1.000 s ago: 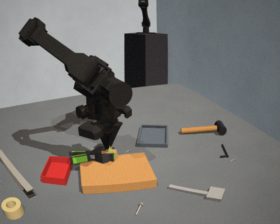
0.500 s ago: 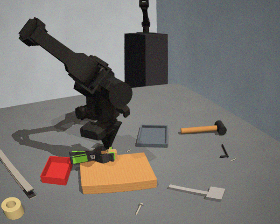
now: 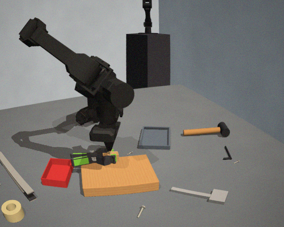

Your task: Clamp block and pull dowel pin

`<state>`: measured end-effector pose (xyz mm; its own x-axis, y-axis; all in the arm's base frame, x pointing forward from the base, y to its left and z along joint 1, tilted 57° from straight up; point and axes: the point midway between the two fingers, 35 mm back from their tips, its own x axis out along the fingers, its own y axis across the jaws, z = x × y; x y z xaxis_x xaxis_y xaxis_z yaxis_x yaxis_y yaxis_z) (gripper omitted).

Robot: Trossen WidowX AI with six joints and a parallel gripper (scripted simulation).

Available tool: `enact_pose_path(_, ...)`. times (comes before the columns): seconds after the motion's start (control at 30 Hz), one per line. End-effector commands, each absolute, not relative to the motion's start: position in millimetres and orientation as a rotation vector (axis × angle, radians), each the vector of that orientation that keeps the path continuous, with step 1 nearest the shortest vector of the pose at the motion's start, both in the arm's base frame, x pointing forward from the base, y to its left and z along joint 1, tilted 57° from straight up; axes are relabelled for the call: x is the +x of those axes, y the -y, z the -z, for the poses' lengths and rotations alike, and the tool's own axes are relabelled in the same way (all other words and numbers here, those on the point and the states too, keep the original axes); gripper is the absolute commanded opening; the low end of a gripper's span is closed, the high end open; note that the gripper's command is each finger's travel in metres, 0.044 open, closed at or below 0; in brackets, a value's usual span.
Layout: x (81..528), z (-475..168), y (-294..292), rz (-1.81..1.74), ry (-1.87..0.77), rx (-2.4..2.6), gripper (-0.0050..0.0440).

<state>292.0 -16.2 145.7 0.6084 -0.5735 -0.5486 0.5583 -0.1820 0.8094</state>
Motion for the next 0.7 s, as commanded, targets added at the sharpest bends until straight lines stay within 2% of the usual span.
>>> enact_pose_path(0.0, 291.4, -147.1, 15.0, 0.994, -0.029, 1.354, 0.0000)
enact_pose_path(0.67, 291.0, -147.4, 14.6, 0.891, -0.302, 0.807, 0.0000)
